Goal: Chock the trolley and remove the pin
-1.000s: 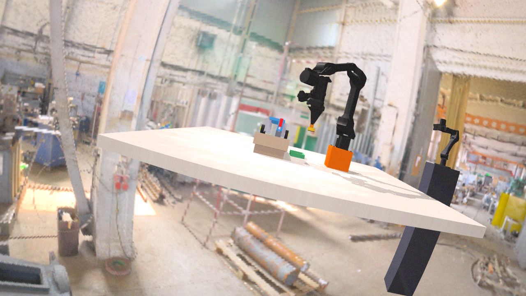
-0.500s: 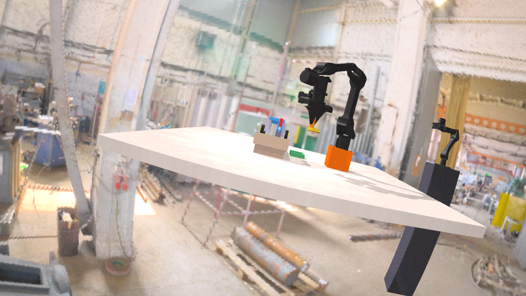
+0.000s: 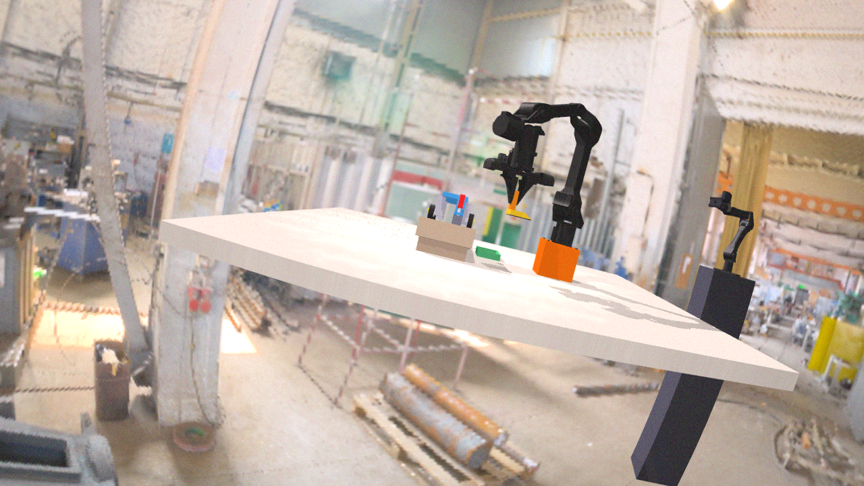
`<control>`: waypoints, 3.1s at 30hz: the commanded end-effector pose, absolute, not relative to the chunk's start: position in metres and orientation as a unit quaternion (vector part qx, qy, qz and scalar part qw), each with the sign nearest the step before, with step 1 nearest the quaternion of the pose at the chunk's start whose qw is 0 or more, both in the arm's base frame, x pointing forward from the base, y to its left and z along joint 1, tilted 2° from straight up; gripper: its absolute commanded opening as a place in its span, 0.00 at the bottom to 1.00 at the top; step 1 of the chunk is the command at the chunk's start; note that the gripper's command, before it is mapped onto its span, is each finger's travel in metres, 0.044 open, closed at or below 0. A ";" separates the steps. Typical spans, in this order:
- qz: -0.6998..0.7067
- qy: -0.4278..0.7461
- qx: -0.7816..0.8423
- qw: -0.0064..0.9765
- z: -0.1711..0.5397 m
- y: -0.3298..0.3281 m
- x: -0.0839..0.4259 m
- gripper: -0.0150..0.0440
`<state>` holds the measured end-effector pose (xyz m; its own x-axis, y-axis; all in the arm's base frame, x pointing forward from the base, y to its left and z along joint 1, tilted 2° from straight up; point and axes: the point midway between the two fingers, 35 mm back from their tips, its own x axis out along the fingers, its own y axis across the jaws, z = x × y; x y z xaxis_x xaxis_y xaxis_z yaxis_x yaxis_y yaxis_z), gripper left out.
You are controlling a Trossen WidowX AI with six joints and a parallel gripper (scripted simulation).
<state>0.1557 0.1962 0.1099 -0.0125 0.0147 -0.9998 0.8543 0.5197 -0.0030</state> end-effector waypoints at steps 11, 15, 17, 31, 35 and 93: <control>-0.445 0.555 0.449 0.540 0.110 0.197 0.155 0.25; -0.445 0.555 0.449 0.540 0.110 0.194 0.157 0.25; -0.445 0.555 0.449 0.540 0.109 0.188 0.160 0.25; -0.446 0.553 0.448 0.542 0.104 0.134 0.184 0.25; -0.447 0.552 0.448 0.543 0.102 0.119 0.190 0.25; -0.451 0.545 0.444 0.550 0.089 -0.094 0.279 0.25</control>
